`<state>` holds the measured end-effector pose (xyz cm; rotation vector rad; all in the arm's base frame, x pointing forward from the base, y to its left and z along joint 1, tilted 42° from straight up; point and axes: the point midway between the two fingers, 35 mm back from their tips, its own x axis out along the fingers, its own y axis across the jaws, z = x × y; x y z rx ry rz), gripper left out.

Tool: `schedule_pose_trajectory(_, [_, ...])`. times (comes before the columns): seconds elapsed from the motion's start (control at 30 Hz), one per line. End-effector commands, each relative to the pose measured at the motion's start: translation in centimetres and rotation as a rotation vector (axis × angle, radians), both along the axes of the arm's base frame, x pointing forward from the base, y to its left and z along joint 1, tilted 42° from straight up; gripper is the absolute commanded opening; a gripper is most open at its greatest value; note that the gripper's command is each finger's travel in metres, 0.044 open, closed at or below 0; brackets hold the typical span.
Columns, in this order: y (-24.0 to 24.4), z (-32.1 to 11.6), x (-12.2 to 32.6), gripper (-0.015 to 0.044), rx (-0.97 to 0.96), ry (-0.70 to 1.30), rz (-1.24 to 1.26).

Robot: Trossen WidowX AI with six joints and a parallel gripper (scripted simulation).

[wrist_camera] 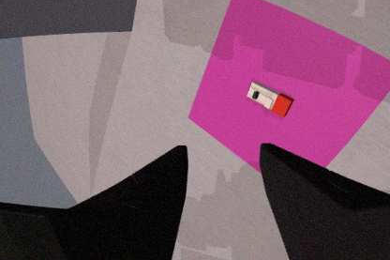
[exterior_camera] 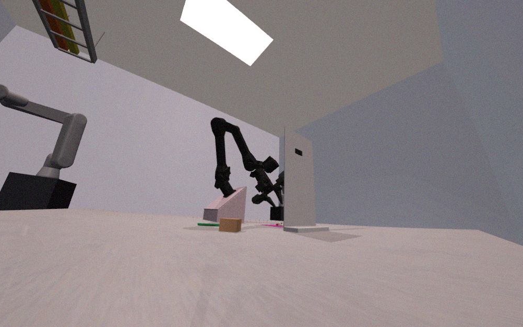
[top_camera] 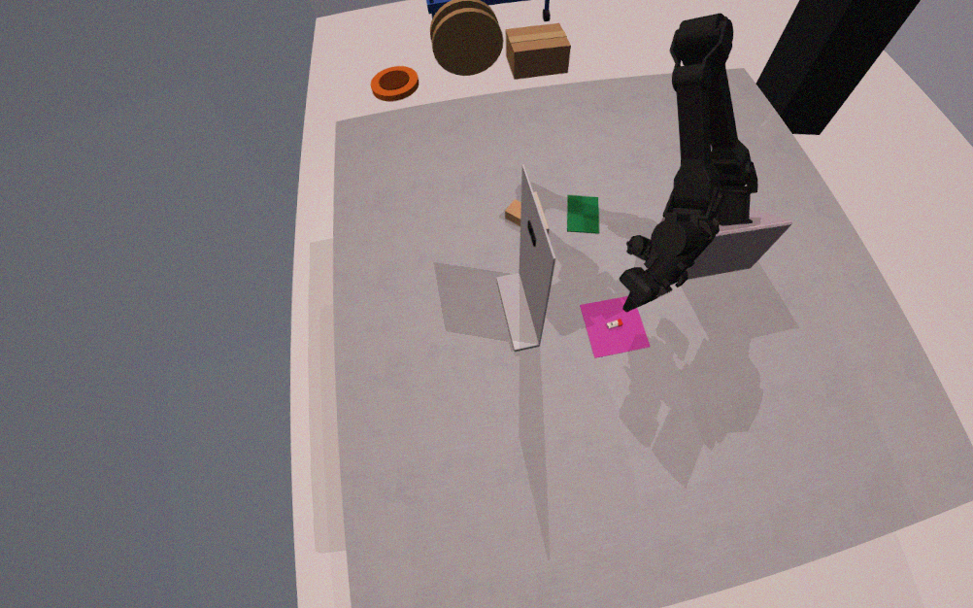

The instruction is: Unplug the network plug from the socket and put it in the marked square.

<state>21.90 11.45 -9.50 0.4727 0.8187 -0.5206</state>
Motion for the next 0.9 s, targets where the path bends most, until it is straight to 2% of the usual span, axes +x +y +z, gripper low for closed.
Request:
schedule_pose_trajectory(0.0, [0.6,0.7,0.2,0.0156,0.011,-0.014,-0.003])
schedule_pose_trajectory(0.87, [2.2,3.2,-0.6,0.0156,0.01,-0.017,-0.002])
